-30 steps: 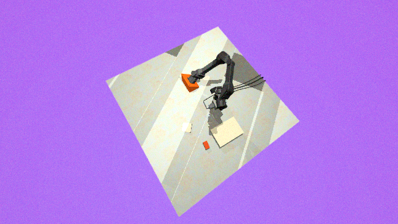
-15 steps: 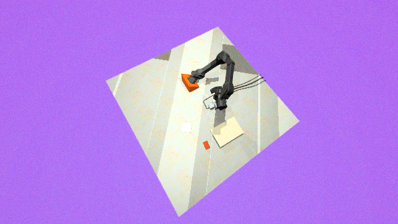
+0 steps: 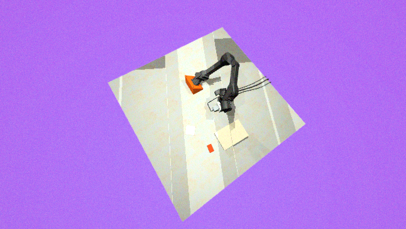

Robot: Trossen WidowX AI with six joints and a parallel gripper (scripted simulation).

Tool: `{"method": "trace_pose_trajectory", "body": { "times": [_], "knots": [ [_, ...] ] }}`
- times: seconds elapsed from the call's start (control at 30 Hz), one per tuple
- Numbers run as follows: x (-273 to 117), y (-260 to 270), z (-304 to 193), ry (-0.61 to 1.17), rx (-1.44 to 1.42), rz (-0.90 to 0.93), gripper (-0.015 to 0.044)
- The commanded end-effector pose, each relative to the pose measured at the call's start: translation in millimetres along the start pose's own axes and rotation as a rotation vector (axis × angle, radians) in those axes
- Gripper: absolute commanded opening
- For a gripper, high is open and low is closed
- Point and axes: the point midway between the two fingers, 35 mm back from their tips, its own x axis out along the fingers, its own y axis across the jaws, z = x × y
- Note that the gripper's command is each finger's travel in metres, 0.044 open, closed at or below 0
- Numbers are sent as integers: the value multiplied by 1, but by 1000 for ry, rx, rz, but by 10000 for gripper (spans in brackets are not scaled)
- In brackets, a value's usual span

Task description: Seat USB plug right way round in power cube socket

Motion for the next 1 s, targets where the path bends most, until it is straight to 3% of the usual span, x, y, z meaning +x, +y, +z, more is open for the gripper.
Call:
{"method": "trace_pose_trajectory", "body": {
  "times": [0.0, 0.07, 0.2, 0.97],
  "knots": [
    [2, 0, 0, 2, -3, 4, 0],
    [2, 0, 0, 2, -3, 4, 0],
    [0, 0, 0, 0, 0, 0, 95],
    [-5, 0, 1, 0, -1, 1, 95]
  ]
}}
